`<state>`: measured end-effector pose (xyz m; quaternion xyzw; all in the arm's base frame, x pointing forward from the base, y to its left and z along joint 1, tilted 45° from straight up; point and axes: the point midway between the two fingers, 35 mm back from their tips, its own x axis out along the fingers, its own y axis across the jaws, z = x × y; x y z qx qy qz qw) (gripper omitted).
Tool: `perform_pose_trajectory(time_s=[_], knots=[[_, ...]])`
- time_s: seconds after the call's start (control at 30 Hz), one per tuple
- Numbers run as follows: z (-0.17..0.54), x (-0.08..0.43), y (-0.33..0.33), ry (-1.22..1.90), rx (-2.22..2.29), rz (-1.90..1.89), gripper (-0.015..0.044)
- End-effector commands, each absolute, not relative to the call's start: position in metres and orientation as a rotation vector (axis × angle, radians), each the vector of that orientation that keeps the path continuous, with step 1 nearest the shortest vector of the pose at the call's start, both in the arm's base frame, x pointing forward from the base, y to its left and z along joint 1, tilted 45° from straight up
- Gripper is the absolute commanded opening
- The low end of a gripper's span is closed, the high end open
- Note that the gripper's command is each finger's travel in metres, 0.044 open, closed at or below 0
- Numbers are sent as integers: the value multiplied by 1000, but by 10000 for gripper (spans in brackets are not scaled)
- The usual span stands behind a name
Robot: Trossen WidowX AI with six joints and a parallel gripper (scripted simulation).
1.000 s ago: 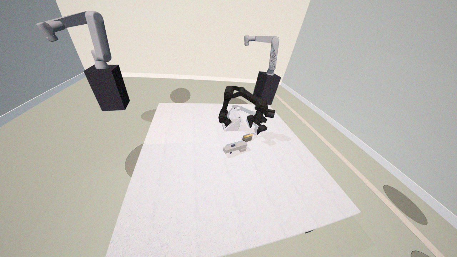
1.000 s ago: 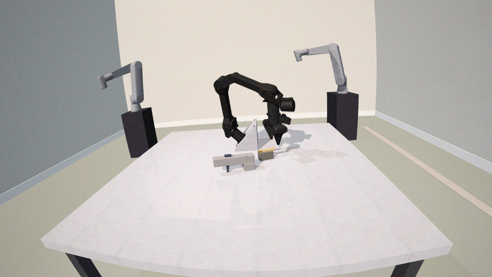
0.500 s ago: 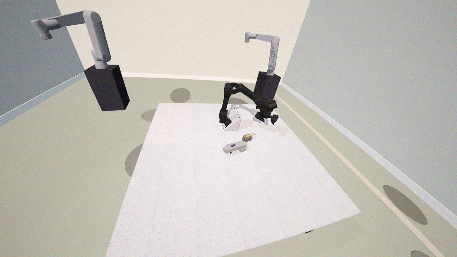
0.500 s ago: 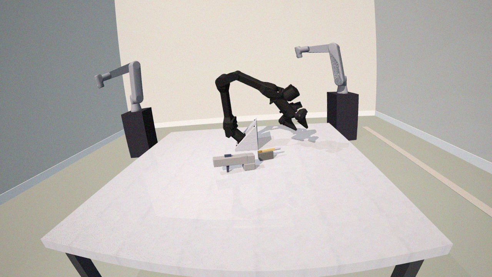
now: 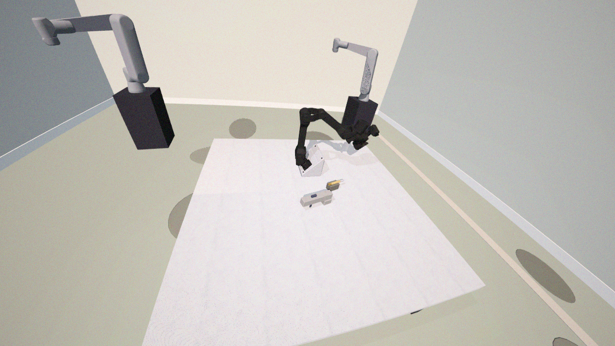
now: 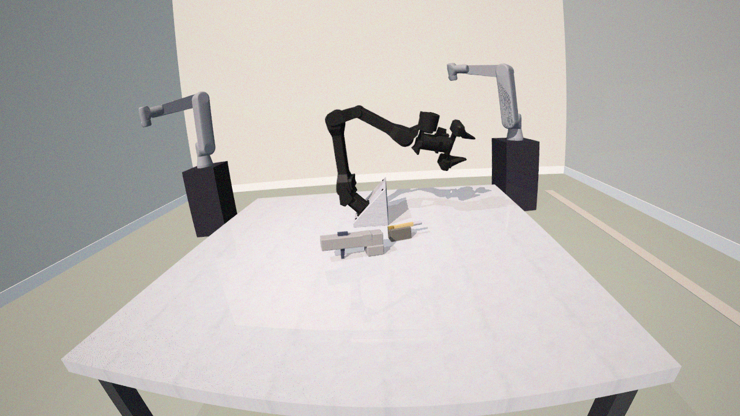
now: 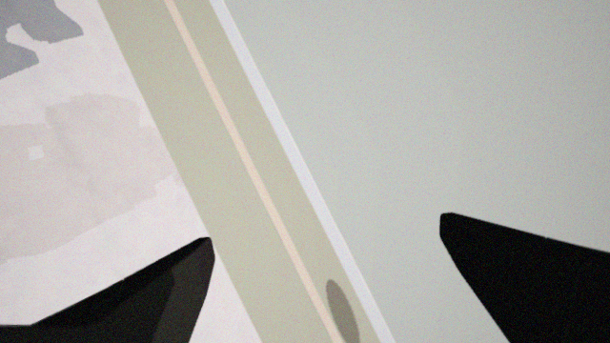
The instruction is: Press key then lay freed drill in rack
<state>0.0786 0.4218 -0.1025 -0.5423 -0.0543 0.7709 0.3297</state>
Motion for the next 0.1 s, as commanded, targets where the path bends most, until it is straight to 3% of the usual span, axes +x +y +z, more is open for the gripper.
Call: perform_pose_trajectory(time_s=[0.0,0.07], knots=[[-55,19,453,-809,-1262,2072,440],[-40,3,458,-991,-1211,2056,440]])
